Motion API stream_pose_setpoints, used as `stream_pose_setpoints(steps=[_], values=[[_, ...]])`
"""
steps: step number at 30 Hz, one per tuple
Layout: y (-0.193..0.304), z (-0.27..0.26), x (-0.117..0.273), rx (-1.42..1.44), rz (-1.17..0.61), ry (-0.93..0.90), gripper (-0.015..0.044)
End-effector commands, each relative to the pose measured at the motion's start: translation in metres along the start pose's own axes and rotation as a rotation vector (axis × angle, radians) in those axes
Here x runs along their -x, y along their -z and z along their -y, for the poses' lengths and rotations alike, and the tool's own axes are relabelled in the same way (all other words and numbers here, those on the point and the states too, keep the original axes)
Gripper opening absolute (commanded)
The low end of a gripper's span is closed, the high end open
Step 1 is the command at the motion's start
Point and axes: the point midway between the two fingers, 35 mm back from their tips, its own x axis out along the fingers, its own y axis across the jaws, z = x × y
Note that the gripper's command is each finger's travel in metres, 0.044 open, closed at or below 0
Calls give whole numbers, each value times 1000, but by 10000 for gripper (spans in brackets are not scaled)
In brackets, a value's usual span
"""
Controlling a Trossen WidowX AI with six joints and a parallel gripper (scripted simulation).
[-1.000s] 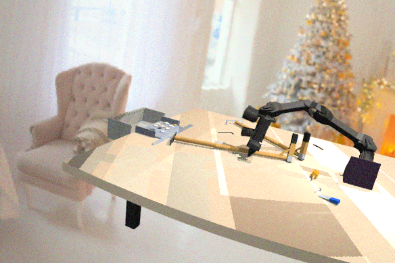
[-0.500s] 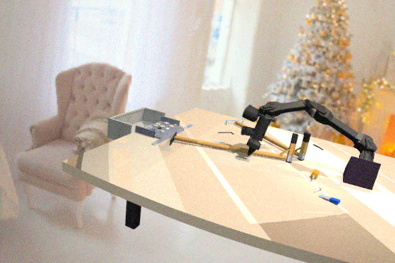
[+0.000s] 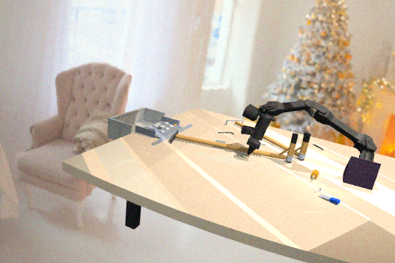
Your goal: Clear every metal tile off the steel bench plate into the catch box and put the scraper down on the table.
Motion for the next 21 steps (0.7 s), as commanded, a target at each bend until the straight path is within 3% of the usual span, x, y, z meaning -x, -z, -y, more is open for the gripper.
stream_pose_setpoints(steps=[1, 13, 21], values=[[-1, 11, 0, -13, 4, 6, 0], [-3, 23, -1, -15, 8, 9, 0], [-5, 11, 24, -4, 17, 2, 0]])
